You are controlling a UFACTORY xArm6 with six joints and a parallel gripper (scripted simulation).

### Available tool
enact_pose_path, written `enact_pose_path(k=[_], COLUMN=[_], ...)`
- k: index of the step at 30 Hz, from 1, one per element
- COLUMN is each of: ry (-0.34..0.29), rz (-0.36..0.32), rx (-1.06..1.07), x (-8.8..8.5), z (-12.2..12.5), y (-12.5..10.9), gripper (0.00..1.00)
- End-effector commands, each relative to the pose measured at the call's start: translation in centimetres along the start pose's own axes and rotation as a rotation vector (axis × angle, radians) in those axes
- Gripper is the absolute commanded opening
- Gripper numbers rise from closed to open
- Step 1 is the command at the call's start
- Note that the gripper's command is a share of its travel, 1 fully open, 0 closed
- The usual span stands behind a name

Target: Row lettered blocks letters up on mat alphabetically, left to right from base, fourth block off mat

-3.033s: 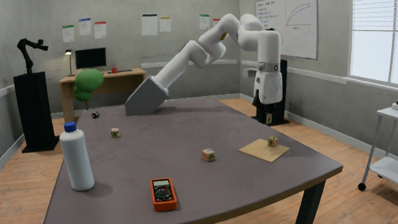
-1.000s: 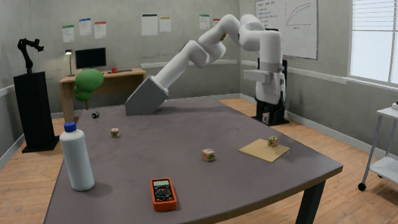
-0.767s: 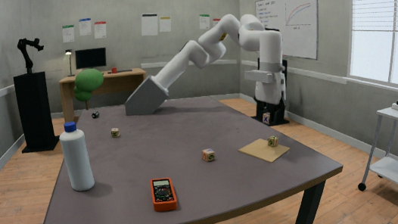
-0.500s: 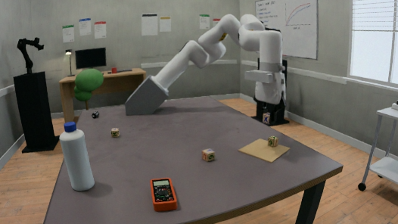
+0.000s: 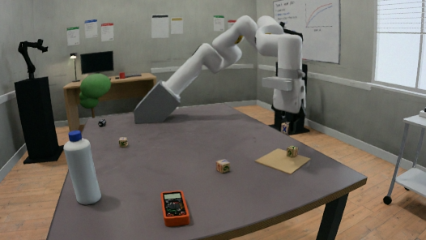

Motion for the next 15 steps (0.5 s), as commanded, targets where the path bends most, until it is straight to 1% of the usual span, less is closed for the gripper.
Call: enact_pose_path(k=[1, 6, 15], ry=[0.003, 0.003, 0.003], rz=[0.001, 0.001, 0.001], rx=[-0.001, -0.001, -0.001], x=[0.2, 2.0, 6.3], z=[-0.1, -0.1, -0.1], y=[0.0, 0.0, 0.0], gripper=[0.28, 0.28, 0.28])
Point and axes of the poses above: the point where the finger pads meet when closed, its own x axis out along the fingers, its own z axis across the jaws, y = z × x, the point moved 3 cm from there along -x, back along the fingers, and after that the axes turned 3 degrees about -x, right-handed, at the moved point
